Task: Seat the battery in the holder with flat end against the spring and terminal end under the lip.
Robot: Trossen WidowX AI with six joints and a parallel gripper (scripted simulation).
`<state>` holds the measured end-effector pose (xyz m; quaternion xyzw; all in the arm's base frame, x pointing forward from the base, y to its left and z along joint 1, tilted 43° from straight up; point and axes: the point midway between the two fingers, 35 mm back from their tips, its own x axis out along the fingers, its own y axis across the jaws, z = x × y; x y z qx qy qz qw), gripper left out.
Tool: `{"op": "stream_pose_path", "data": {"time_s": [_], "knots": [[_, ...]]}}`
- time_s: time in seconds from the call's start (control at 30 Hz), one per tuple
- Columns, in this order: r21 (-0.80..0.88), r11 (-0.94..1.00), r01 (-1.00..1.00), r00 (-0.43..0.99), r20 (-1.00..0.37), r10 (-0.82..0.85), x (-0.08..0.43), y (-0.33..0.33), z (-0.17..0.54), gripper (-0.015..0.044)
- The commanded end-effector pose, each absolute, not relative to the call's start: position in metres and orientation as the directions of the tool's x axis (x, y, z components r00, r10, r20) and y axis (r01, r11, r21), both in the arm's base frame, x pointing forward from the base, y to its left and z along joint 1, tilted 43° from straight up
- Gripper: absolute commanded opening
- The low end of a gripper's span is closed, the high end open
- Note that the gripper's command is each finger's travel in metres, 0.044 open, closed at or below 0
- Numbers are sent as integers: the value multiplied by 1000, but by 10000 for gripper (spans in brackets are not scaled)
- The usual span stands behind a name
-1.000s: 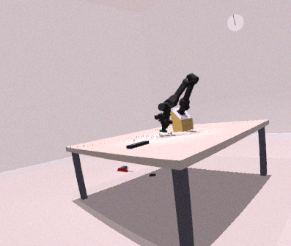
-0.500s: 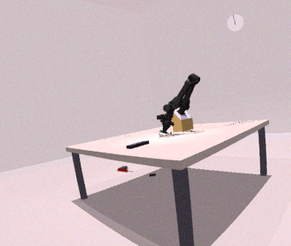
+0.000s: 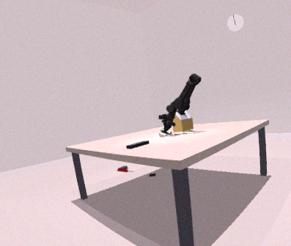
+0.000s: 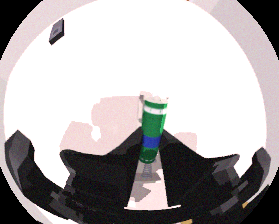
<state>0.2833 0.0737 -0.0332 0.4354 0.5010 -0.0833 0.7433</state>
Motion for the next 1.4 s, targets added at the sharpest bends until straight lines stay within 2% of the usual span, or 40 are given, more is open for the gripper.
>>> {"op": "stream_pose_path", "data": {"time_s": [0.0, 0.63, 1.37], "knots": [[561, 604, 566, 484, -819, 307, 279, 75, -34, 62], [566, 602, 563, 484, -817, 315, 265, 82, -30, 62], [513, 651, 560, 377, -857, 351, 271, 75, -41, 62]]}}
